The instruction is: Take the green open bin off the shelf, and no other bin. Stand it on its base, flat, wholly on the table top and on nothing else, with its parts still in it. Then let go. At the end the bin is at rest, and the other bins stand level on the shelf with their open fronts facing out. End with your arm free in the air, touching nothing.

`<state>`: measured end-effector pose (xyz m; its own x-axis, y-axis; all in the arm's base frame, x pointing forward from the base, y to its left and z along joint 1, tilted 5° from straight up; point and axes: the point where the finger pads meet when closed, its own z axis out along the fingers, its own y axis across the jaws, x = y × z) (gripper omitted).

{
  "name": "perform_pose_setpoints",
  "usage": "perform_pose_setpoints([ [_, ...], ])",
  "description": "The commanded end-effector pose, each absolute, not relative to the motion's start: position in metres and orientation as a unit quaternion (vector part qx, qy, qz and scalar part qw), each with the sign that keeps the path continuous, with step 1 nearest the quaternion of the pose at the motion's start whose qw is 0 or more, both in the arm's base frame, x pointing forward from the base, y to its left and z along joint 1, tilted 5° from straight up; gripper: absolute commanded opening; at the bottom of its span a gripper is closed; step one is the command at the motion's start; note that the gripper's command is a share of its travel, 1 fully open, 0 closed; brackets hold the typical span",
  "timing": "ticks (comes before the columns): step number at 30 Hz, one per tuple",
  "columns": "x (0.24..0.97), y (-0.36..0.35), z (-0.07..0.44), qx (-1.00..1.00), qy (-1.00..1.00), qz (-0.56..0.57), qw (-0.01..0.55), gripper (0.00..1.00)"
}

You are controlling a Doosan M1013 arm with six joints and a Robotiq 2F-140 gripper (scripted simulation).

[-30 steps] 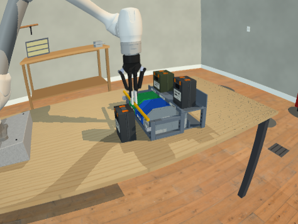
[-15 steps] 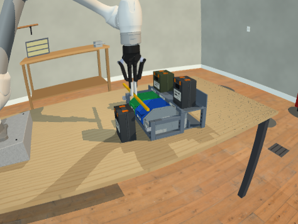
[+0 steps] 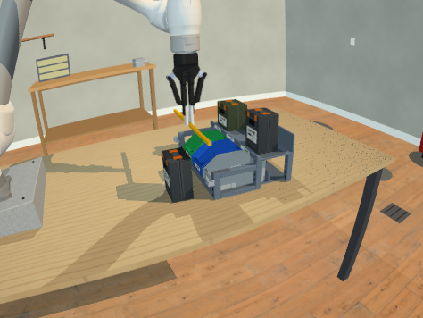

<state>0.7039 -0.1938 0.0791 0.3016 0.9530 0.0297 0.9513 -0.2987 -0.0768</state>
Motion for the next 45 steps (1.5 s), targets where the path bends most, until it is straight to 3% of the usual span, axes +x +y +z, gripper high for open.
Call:
perform_pose_setpoints([
  [1, 0.704, -0.194, 0.079, -0.806, -0.591, 0.011, 0.040, 0.00],
  [45, 0.703, -0.193, 0.062, -0.806, -0.591, 0.011, 0.040, 0.00],
])
